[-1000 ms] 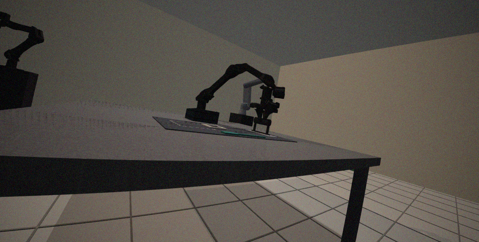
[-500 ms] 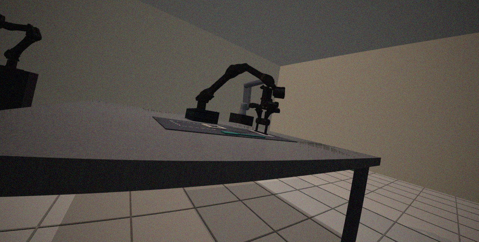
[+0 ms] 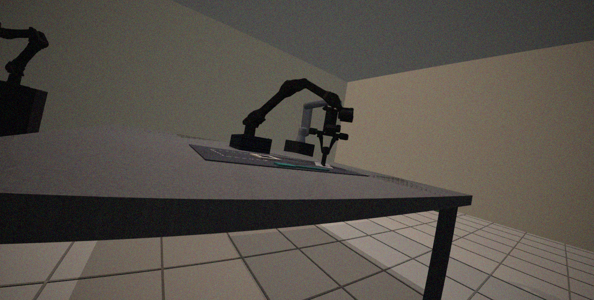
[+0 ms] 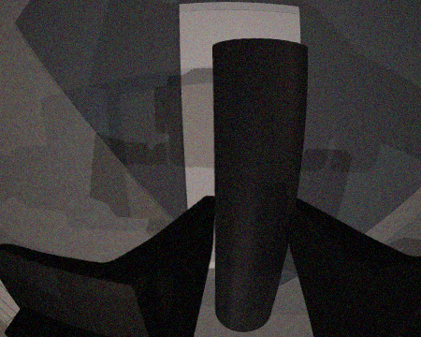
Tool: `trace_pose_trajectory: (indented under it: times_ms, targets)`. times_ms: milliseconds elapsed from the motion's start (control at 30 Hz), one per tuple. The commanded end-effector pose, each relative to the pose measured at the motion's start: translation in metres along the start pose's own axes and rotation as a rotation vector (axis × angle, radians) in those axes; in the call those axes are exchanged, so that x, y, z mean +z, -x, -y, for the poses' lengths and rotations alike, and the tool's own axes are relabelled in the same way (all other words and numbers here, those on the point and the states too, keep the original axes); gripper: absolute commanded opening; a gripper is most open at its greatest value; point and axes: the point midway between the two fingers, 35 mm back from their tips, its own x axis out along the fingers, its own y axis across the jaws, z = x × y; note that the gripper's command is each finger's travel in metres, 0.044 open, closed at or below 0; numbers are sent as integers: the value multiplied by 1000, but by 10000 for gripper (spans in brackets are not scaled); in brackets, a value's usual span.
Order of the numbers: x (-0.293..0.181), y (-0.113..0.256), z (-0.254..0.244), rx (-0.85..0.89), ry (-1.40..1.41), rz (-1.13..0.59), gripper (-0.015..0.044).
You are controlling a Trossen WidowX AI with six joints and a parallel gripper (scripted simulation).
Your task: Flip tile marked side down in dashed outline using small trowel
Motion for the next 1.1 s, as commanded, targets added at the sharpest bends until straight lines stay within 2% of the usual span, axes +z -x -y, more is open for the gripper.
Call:
trace_pose_trajectory:
  times_ms: [0,400,567,733,1067]
  targets:
    - [0,-1,1,-3,-106,-1,130]
    - [0,-1,1,-3,-453,0,130]
    - [0,-1,1,-3,-472,0,130]
    - [0,-1,1,-3,-472,0,261]
    - [0,-1,1,-3,-472,0,270]
